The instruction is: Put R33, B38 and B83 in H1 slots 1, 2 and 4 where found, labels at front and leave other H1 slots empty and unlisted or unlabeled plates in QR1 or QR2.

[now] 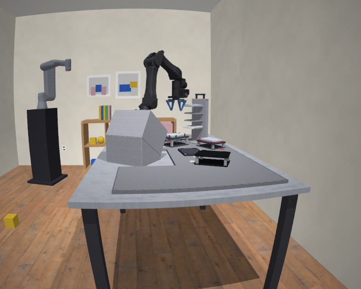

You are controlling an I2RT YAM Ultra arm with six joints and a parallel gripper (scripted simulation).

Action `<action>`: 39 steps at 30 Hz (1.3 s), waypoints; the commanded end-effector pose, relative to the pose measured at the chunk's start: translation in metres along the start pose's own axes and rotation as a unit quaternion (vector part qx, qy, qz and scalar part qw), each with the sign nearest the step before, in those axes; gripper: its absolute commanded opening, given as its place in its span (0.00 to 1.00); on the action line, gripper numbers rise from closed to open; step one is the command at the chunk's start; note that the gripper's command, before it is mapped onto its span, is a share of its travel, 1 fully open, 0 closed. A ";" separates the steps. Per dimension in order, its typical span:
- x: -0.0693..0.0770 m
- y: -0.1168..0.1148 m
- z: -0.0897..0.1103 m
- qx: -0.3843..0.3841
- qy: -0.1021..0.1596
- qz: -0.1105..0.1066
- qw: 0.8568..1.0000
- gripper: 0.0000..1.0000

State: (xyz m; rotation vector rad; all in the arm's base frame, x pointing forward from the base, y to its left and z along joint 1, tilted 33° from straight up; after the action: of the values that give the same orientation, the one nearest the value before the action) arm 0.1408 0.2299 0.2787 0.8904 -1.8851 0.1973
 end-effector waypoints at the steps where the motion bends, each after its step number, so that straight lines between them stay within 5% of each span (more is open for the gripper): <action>1: 0.009 -0.006 0.005 0.005 -0.004 -0.006 1.000 1.00; 17: 0.007 -0.052 0.003 0.005 -0.003 -0.005 1.000 1.00; 18: 0.013 -0.053 -0.005 0.009 -0.019 -0.006 1.000 1.00; 21: 0.006 -0.065 0.003 0.004 -0.001 -0.005 1.000 1.00; 32: 0.004 -0.101 0.011 0.009 -0.104 -0.010 0.995 1.00; 39: 0.003 -0.118 0.017 0.009 -0.144 -0.012 0.989 1.00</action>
State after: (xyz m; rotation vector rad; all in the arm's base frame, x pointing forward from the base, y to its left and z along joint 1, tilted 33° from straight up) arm 0.2018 0.1387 0.2367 0.9250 -2.0568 0.0784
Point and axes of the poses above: the point where the finger pads meet when closed, its own x axis back along the fingers, its own y axis across the jaws, z = x × y, the point moved 4 cm from there along x, back along the fingers, and after that the axes turned 4 degrees about -x, right-handed, at the moved point
